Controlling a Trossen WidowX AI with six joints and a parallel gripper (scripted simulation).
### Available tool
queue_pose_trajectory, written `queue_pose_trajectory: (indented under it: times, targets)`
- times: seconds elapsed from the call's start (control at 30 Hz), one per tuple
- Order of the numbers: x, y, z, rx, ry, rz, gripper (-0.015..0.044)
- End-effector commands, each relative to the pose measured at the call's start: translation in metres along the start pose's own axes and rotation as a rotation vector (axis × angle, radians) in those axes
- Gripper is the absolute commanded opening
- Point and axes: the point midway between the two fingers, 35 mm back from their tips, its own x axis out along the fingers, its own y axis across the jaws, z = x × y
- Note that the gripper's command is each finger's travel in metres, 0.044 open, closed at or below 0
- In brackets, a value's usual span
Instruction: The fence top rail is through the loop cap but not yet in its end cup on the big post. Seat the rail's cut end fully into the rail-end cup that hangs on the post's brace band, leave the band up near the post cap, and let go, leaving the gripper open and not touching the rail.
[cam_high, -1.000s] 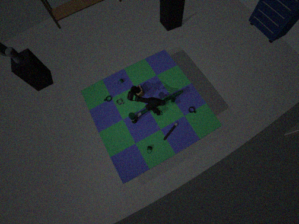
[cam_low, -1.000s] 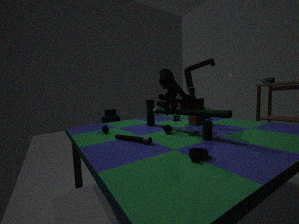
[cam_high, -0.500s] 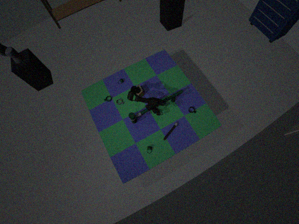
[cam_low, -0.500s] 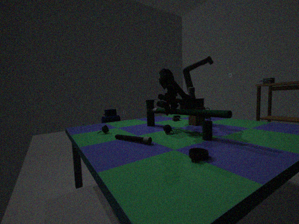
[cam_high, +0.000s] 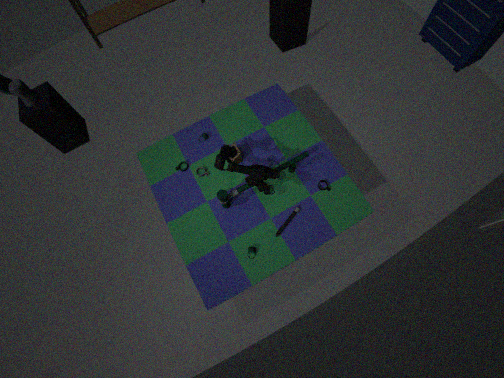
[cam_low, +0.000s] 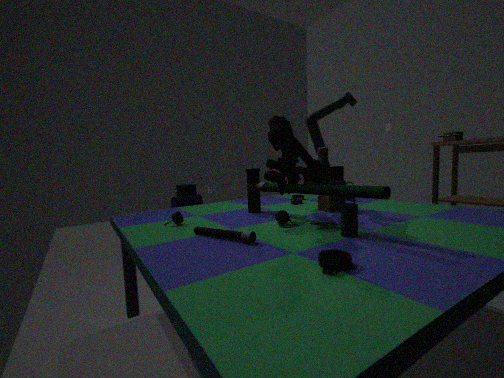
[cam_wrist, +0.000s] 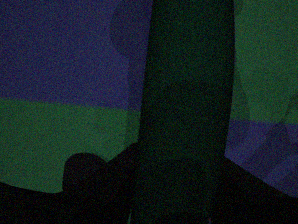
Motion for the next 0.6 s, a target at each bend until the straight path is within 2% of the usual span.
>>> queue_pose_trajectory:
  times: [0.0,0.57]
  targets:
    - [-0.0017,0.0011,0.0055,0.002,-0.003,0.008,0.0]
    - [-0.003,0.0024,0.0153,0.002,-0.004,0.008,0.0]
